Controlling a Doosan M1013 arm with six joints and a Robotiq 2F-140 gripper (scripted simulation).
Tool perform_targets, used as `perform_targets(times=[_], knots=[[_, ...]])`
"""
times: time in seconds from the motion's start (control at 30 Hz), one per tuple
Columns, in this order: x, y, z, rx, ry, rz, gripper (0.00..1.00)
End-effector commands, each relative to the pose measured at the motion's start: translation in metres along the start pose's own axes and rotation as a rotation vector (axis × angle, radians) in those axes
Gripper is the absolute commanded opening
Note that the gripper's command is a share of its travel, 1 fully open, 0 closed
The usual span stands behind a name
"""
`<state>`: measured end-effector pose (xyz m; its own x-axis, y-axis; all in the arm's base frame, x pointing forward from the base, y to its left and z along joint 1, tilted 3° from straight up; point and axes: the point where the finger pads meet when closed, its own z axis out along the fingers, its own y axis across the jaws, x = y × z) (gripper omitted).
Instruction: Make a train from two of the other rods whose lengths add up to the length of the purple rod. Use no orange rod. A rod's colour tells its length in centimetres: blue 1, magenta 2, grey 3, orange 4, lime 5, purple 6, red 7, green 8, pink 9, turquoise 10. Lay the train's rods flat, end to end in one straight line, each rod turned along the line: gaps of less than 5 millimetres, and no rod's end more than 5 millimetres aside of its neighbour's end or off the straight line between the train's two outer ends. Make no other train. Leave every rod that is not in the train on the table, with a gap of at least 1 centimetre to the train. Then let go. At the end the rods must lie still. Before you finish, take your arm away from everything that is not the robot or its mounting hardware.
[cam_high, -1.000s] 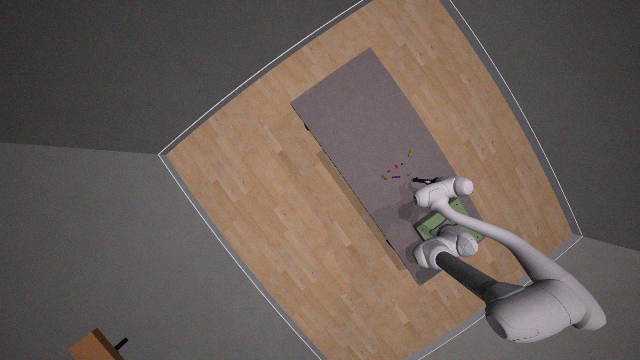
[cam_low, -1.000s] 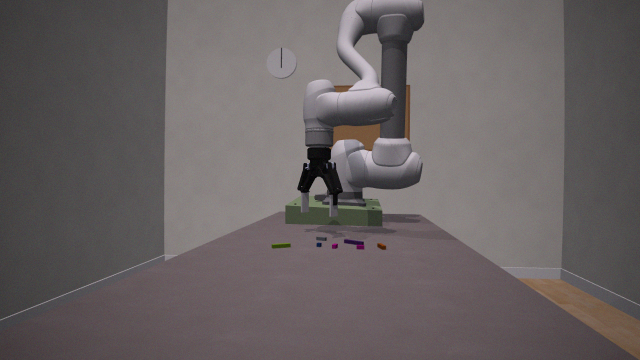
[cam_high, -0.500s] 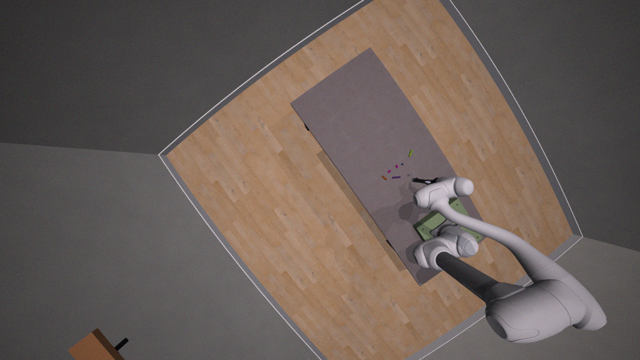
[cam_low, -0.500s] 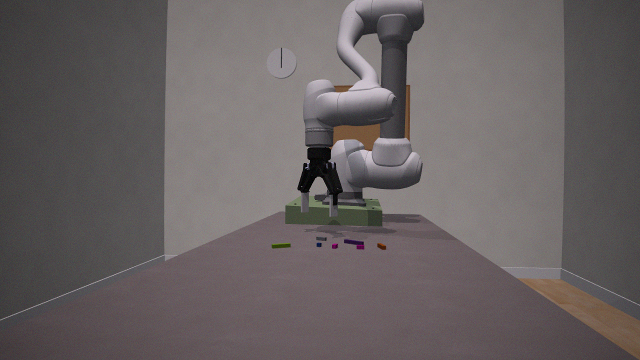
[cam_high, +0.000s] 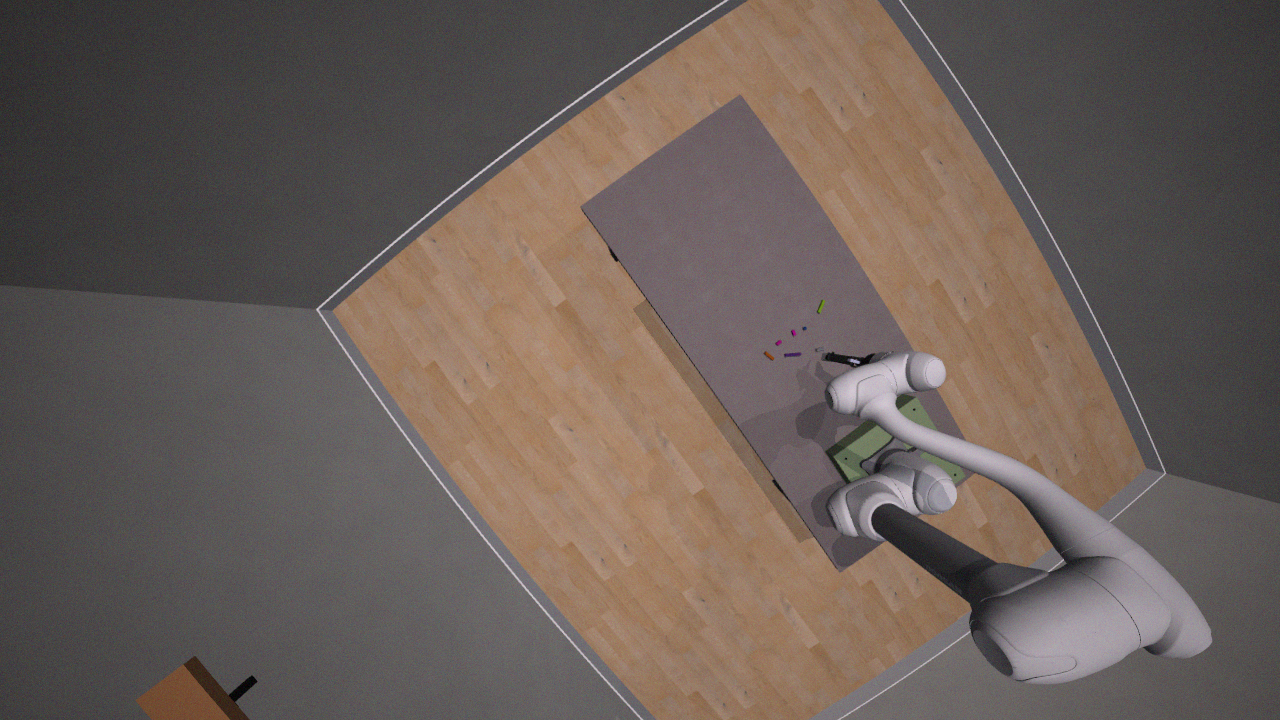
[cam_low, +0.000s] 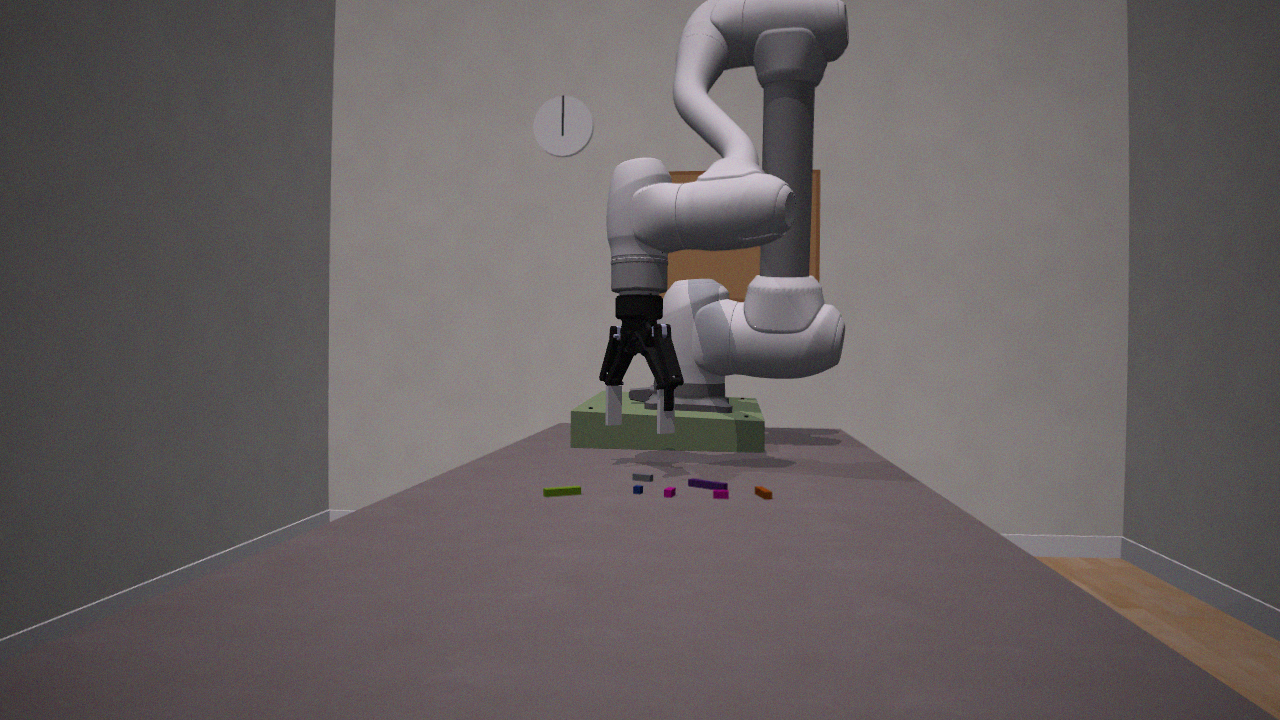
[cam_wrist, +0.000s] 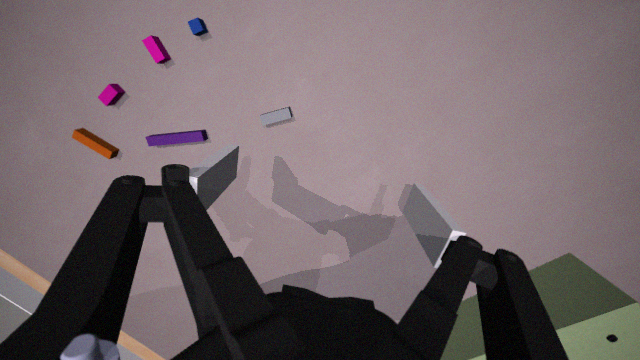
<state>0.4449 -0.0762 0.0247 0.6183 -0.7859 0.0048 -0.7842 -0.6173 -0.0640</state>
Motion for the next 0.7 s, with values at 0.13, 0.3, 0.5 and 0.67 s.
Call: perform_targets(times=[0.13, 0.3, 0.5, 0.67], knots=[[0.01, -0.032, 0.0, -0.004, 0.003, 0.298, 1.0], [0.014, -0.05, 0.0, -0.004, 0.003, 0.457, 1.0], [0.017, -0.069, 0.0, -0.003, 0.004, 0.629, 1.0], [0.019, -0.078, 0.001, -0.003, 0.004, 0.707, 1.0]])
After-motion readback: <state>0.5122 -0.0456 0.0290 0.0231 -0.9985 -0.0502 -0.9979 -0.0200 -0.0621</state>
